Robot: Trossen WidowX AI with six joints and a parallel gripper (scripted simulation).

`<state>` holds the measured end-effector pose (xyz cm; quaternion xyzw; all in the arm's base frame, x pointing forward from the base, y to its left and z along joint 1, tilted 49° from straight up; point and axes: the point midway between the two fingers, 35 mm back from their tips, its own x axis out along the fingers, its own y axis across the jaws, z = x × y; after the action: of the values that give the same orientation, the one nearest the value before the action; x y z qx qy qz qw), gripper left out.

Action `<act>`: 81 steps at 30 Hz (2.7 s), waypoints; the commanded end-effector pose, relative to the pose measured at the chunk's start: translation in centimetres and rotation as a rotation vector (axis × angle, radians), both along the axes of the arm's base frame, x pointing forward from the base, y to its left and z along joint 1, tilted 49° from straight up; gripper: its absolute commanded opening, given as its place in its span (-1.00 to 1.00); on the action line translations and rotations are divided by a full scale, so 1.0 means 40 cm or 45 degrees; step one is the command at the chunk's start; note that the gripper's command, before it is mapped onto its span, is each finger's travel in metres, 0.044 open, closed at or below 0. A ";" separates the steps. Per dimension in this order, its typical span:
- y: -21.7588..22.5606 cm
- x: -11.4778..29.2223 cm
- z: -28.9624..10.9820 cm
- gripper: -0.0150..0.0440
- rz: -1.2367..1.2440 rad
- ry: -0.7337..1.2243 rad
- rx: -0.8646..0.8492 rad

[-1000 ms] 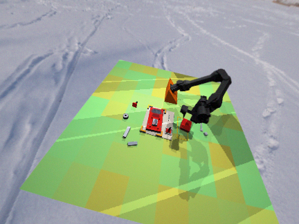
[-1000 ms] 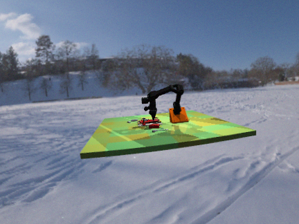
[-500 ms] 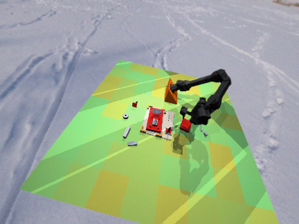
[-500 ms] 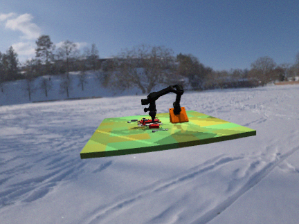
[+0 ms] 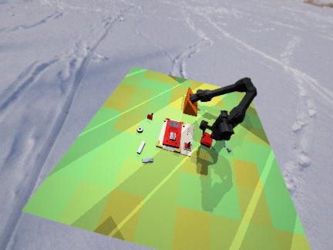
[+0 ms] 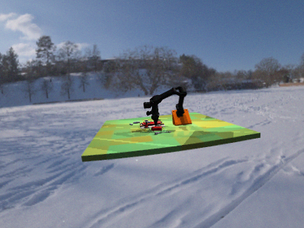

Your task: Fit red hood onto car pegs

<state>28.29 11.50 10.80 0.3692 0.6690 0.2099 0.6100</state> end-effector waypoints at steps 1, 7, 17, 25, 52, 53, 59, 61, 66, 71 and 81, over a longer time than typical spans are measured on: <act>0.009 -0.007 -0.010 1.00 0.001 0.016 0.008; 0.020 -0.007 -0.018 1.00 0.001 0.016 0.009; 0.036 -0.008 -0.033 1.00 0.001 0.016 0.011; 0.049 -0.008 -0.043 1.00 0.001 0.016 0.013; 0.069 -0.008 -0.060 1.00 0.001 0.016 0.013; 0.070 -0.008 -0.061 1.00 0.001 0.016 0.013; 0.075 -0.008 -0.066 1.00 0.001 0.016 0.013; 0.077 -0.008 -0.067 1.00 0.001 0.016 0.013; 0.082 -0.008 -0.071 1.00 0.001 0.016 0.013; 0.086 -0.008 -0.075 1.00 0.001 0.016 0.014; 0.084 -0.003 -0.068 0.60 0.001 0.003 0.014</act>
<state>28.20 14.80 8.02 0.3735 0.6690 0.2117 0.6067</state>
